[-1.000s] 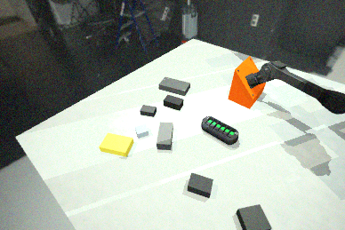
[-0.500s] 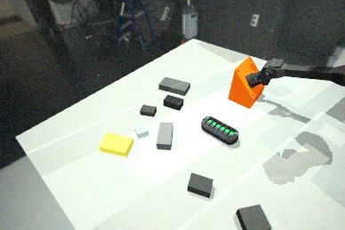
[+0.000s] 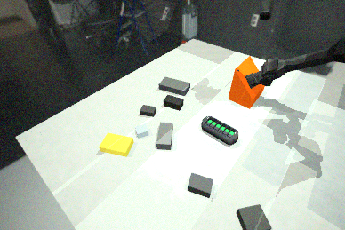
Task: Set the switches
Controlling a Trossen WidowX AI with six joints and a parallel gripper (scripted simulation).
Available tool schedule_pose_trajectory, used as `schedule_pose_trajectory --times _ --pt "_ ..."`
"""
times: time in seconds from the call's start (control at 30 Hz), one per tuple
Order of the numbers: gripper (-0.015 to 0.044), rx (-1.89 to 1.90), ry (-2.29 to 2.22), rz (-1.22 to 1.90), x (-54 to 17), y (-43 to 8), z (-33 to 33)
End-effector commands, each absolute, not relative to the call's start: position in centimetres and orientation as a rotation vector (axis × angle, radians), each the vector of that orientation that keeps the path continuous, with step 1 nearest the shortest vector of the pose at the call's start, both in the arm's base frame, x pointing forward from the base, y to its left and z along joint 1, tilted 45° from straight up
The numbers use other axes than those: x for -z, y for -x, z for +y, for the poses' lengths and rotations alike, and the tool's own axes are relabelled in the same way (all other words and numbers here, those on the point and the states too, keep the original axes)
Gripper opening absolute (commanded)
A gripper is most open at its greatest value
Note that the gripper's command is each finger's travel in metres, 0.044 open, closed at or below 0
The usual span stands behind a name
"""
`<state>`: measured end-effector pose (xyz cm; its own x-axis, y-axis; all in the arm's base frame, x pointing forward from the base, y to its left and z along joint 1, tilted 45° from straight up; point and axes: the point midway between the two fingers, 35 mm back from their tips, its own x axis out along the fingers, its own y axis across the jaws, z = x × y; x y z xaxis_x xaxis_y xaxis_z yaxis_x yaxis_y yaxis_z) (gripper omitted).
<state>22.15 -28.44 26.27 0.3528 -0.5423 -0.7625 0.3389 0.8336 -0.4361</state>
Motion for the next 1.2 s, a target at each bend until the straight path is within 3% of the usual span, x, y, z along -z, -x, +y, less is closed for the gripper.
schedule_pose_trajectory --times 0.0,0.4,0.8,1.17 --pt "0.0 0.265 0.318 1.133 -23.1 -26.6 -25.2" --pt "0.0 -0.791 0.618 1.124 -13.1 -35.7 -9.2" --pt "0.0 -1.825 0.669 0.737 -4.4 -34.5 9.9" --pt "0.0 -1.924 0.649 0.674 -3.4 -33.7 12.2"
